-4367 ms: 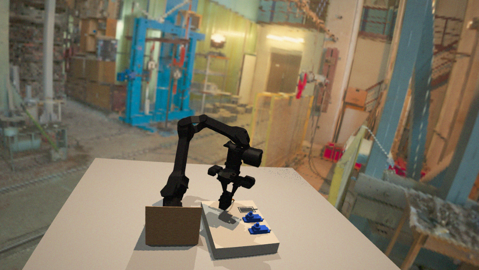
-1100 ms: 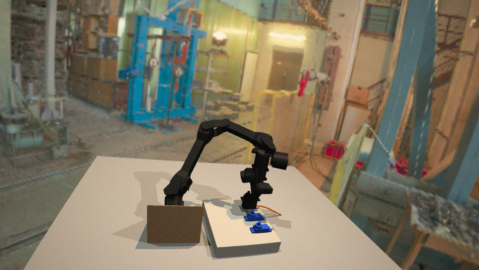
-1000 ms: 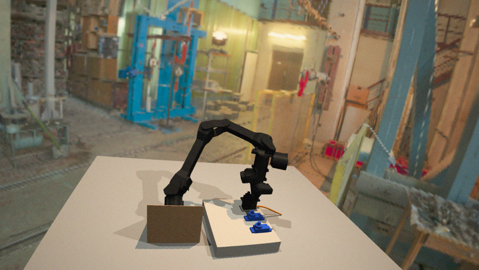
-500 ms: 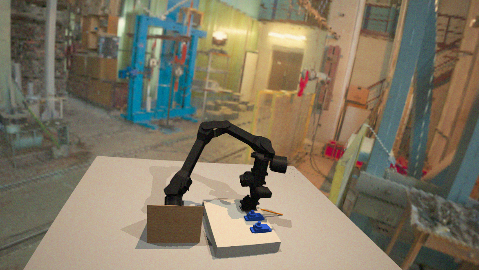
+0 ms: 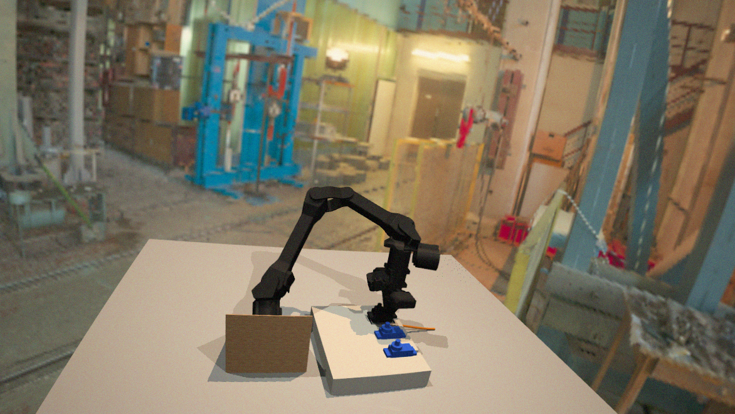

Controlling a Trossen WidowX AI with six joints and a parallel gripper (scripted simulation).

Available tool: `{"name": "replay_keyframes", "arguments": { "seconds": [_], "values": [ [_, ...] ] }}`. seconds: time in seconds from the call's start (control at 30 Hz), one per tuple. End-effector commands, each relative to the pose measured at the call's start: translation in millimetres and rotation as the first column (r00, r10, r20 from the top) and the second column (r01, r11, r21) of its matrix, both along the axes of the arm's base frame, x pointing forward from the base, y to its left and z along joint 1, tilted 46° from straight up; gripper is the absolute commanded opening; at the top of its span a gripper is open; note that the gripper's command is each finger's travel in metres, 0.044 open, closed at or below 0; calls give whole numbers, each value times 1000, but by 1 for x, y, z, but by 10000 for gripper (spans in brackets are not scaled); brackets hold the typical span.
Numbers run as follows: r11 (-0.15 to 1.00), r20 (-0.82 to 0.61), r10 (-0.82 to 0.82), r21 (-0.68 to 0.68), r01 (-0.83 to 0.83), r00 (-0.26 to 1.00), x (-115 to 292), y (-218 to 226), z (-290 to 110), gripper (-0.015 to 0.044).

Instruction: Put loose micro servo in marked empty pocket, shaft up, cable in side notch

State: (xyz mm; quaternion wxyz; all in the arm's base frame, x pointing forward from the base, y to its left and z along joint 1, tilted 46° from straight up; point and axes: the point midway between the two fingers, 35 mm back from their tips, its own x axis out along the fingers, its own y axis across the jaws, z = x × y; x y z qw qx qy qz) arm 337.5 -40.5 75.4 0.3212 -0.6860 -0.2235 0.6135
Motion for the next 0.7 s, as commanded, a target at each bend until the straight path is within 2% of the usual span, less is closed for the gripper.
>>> {"name": "replay_keyframes", "arguments": {
  "seconds": [0.0, 0.37, 0.6, 0.67],
  "values": [
    [1000, 1, -4, 4, 4, 1000, 0, 3, -1, 0],
    [1000, 1, -4, 4, 4, 1000, 2, 11, -9, 0],
    [1000, 1, -4, 4, 4, 1000, 1, 9, -9, 184],
    [1000, 1, -4, 4, 4, 1000, 1, 7, -7, 187]
  ]
}}
